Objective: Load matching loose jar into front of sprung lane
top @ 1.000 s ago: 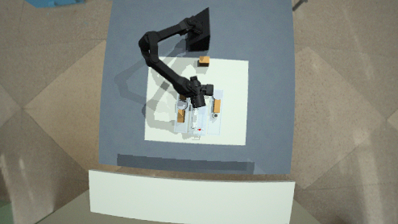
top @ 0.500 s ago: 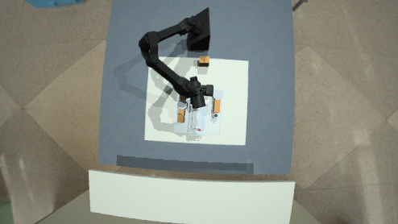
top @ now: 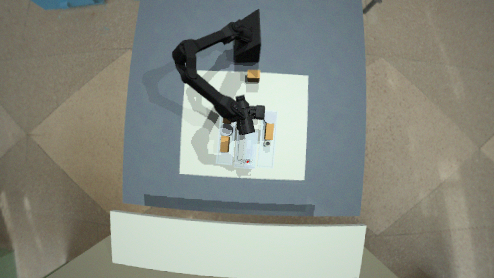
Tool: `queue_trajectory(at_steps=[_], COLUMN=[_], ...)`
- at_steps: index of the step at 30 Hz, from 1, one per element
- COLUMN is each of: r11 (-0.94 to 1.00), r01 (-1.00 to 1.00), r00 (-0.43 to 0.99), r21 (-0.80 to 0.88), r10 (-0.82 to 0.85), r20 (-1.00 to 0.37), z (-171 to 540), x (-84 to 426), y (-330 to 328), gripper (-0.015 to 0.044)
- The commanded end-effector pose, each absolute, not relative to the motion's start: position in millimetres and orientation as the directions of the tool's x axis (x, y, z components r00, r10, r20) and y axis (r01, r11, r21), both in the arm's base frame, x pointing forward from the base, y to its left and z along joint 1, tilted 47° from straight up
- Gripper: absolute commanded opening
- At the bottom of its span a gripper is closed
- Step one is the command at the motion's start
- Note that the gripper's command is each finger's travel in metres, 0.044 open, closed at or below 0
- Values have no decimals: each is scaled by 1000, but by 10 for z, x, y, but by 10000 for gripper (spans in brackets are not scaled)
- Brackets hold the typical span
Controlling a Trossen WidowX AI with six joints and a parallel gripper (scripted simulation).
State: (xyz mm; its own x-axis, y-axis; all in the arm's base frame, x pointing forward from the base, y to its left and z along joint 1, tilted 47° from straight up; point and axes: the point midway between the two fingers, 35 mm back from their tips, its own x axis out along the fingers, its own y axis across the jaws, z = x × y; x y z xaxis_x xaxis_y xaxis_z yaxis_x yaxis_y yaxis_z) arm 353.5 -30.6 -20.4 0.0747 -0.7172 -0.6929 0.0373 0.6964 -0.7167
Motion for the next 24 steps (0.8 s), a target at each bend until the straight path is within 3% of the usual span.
queue_trajectory(at_steps=[1,24], r11=[694,694], r01=[55,55], r00=[96,96], r21=[-717,-718], r10=[-719,-719], r20=[-688,-688], z=[-188,-242], x=[3606,3610], y=[-312,-368], gripper=[0,0])
